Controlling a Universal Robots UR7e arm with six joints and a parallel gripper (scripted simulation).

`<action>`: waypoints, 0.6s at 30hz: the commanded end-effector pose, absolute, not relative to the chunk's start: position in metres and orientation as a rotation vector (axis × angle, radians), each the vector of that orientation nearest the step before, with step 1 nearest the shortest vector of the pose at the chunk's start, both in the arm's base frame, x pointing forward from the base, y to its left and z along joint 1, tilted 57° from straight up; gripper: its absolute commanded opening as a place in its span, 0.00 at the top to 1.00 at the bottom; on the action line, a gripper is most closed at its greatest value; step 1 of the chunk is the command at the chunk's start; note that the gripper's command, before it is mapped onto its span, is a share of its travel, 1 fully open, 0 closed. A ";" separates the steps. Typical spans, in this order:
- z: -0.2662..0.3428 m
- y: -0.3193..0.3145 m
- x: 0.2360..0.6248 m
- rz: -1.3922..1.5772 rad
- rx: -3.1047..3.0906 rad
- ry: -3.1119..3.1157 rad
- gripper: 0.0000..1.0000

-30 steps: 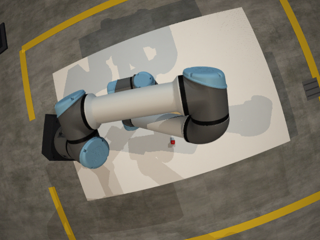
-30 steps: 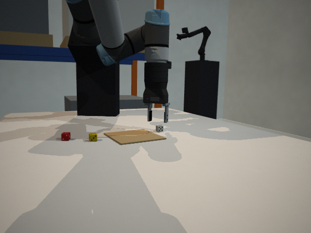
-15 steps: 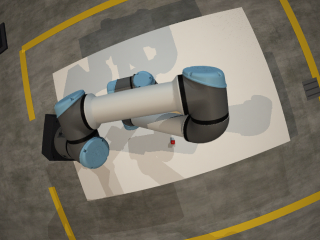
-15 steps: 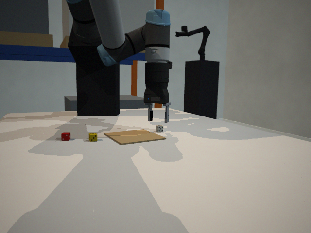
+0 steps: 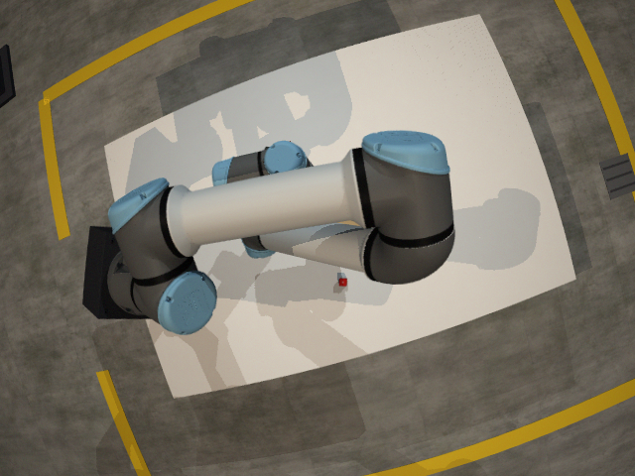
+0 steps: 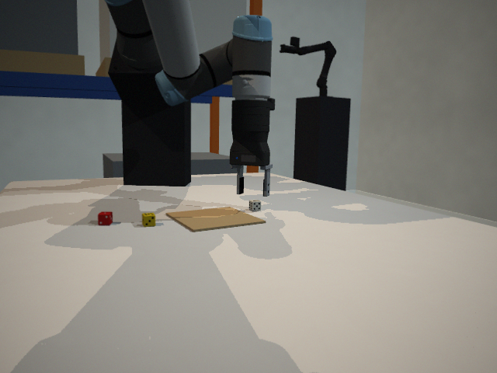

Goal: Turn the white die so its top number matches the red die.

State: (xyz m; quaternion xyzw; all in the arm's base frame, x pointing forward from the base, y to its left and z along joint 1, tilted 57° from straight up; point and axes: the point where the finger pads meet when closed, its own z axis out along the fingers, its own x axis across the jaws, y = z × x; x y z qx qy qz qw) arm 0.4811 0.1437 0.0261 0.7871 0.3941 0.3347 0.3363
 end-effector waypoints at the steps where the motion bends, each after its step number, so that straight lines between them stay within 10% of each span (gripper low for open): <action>1: 0.027 0.144 0.481 0.874 2.052 1.028 0.00; 18: 0.028 0.145 0.479 0.874 2.052 1.028 0.00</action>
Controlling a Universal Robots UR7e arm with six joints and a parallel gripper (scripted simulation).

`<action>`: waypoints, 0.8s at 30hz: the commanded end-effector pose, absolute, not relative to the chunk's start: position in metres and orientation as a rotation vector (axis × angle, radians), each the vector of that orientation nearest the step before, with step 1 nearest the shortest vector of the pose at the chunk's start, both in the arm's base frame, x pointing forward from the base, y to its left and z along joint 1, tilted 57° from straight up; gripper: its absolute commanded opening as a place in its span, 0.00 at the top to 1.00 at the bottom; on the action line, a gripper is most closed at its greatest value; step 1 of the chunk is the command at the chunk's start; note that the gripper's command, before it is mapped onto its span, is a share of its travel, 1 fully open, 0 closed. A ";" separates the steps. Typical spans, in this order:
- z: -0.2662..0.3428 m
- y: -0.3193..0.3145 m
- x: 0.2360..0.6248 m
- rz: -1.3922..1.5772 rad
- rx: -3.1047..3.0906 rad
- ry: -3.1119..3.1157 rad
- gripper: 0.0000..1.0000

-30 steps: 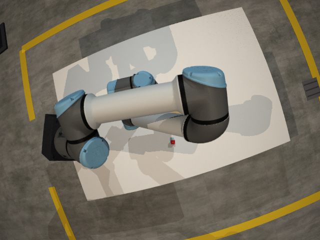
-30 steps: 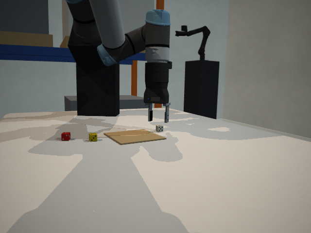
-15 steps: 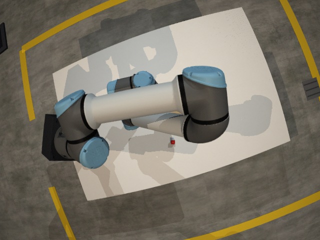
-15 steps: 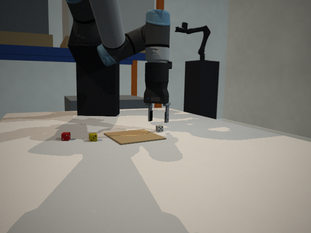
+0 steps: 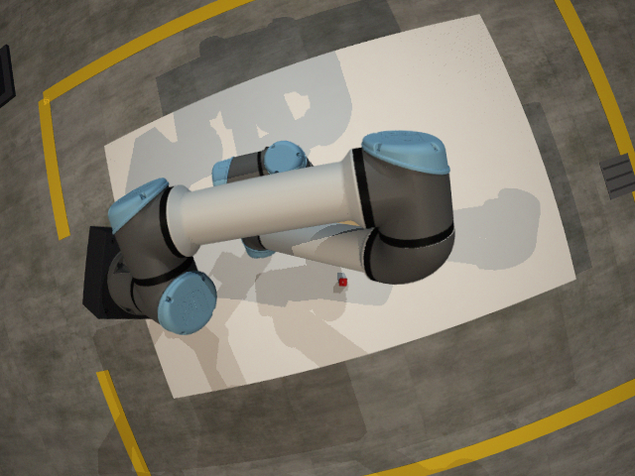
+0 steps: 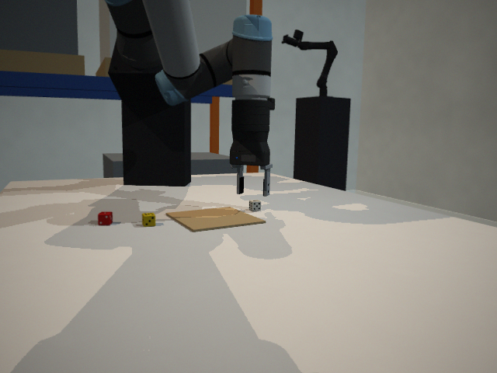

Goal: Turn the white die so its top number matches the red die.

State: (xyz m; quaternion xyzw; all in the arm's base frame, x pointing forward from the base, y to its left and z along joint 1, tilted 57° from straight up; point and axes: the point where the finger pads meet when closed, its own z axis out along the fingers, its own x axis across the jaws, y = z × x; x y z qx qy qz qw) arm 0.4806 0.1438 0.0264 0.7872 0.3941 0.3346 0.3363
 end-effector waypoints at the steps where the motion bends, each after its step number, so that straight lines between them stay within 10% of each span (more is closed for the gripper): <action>1: 0.028 0.145 0.479 0.874 2.052 1.028 0.00; 24: 0.076 0.168 0.410 0.874 2.052 1.028 0.00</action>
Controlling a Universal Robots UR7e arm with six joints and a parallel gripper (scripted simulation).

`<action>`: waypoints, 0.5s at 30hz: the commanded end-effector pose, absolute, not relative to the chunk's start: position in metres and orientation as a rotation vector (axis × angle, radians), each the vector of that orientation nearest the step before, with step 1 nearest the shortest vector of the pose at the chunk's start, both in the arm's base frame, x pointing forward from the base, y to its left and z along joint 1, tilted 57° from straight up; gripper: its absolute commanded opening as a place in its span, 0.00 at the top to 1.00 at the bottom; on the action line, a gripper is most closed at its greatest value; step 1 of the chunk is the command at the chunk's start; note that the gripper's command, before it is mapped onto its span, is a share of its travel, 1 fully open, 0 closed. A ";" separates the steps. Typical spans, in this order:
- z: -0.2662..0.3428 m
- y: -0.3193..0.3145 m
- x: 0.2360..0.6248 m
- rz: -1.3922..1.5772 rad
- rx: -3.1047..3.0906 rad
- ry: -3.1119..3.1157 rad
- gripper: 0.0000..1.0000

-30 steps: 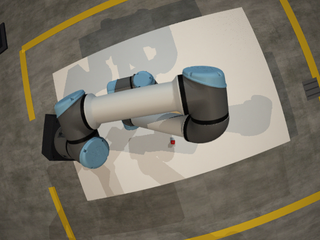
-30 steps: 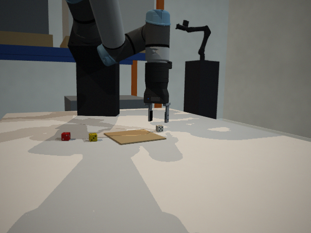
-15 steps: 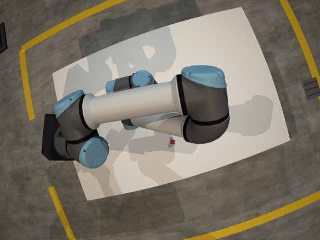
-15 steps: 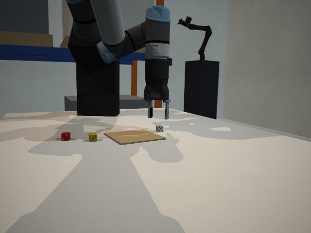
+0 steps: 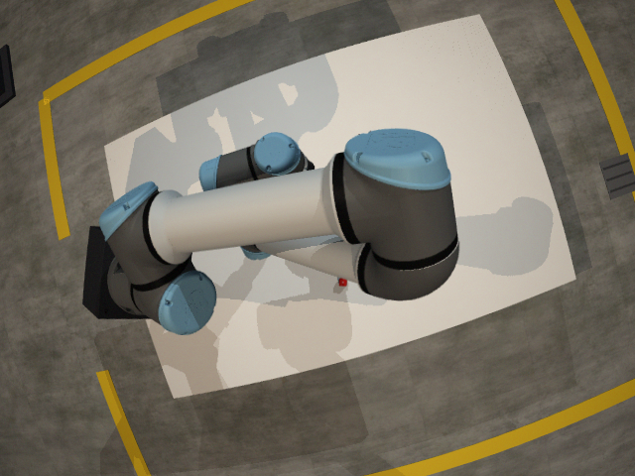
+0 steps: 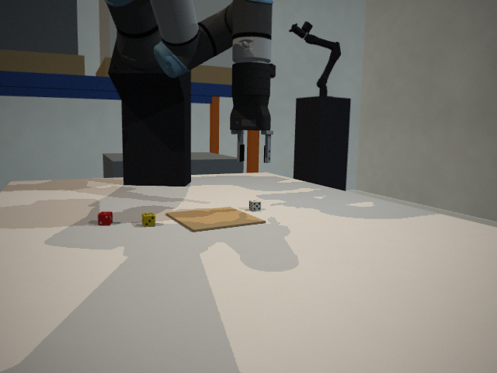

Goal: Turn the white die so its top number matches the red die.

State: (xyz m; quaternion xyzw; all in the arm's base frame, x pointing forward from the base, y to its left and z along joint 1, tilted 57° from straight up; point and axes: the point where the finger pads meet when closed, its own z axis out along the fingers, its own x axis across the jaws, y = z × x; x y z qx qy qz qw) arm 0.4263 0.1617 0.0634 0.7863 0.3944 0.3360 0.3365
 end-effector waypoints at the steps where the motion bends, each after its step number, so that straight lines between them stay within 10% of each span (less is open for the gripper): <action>1: 0.078 0.169 0.407 0.874 2.052 1.028 0.00; 15: 0.088 0.174 0.392 0.874 2.052 1.028 0.00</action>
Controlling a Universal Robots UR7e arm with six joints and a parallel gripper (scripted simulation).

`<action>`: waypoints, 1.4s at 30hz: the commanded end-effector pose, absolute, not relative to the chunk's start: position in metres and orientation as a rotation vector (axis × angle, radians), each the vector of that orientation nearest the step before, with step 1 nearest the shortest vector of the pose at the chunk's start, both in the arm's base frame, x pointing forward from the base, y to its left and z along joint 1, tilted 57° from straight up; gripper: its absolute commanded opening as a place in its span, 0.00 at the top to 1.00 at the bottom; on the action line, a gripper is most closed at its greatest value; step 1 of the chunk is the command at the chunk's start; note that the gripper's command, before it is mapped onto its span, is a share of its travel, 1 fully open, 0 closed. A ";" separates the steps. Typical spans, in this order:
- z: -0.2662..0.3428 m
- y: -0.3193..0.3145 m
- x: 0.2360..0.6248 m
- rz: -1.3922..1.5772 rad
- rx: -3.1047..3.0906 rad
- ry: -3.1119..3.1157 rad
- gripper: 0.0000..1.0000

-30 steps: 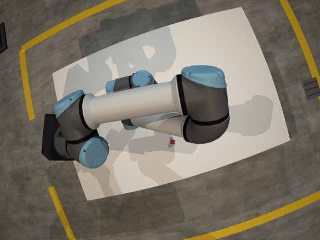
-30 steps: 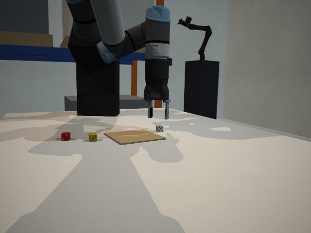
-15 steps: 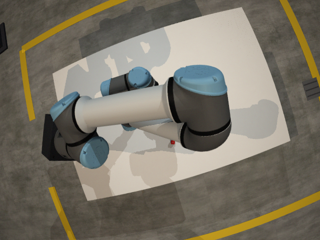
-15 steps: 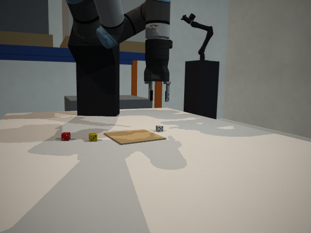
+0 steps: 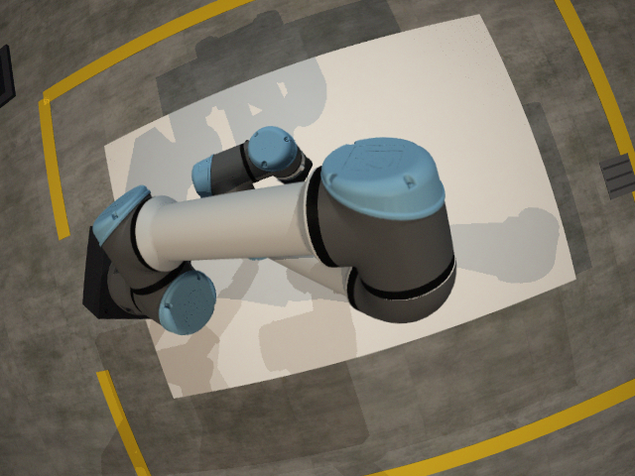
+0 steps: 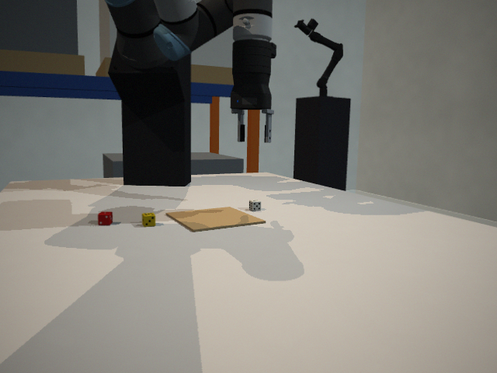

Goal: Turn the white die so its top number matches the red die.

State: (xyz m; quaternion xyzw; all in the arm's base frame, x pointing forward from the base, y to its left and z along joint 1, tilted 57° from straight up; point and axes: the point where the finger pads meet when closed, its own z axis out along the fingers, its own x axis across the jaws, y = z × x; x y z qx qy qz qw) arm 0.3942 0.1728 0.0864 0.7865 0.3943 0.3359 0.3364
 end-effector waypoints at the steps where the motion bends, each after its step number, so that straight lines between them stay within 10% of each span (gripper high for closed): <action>1: 0.088 0.174 0.392 0.874 2.052 1.028 0.00; 42: 0.085 0.175 0.404 0.496 1.505 1.598 0.00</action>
